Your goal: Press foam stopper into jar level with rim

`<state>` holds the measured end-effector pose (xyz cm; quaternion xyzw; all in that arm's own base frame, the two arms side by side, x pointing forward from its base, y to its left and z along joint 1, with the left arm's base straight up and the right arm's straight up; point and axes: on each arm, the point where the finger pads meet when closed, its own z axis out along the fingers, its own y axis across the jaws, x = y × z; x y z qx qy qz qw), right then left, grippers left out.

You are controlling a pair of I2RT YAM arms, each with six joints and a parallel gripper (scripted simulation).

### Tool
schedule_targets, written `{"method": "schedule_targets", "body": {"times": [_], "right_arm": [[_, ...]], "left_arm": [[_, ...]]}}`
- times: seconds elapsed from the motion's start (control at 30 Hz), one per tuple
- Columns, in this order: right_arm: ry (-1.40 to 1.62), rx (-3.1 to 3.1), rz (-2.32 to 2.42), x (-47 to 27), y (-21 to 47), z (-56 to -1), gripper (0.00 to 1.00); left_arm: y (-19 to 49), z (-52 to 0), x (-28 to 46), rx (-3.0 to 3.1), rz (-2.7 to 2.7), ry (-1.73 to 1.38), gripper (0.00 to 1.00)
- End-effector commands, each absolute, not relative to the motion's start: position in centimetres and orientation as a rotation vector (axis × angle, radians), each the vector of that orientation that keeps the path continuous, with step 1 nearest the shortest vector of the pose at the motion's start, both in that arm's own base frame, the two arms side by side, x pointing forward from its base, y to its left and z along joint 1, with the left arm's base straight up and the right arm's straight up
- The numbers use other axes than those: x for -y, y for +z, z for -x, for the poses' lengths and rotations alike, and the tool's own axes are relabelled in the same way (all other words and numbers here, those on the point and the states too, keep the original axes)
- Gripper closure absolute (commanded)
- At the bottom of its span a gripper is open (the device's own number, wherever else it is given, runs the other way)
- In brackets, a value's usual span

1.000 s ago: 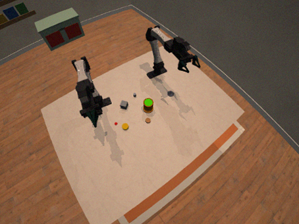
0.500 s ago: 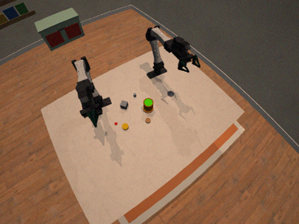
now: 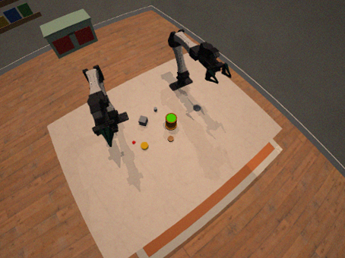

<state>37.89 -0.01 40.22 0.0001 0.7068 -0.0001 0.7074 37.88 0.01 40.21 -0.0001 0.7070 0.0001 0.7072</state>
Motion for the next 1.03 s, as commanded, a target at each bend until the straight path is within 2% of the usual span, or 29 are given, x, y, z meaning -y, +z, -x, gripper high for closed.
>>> {"method": "schedule_targets", "body": {"times": [0.0,1.0], "right_arm": [[0.017,-1.56,0.006,-0.48,40.61,-37.73,1.0],[0.006,-1.556,-0.006,0.03,40.91,-37.69,1.0]], "left_arm": [[39.24,-38.4,0.4,-1.606,-0.01,-0.001,0.02],[39.39,-38.59,-0.14,-1.606,-0.001,0.007,0.02]]}}
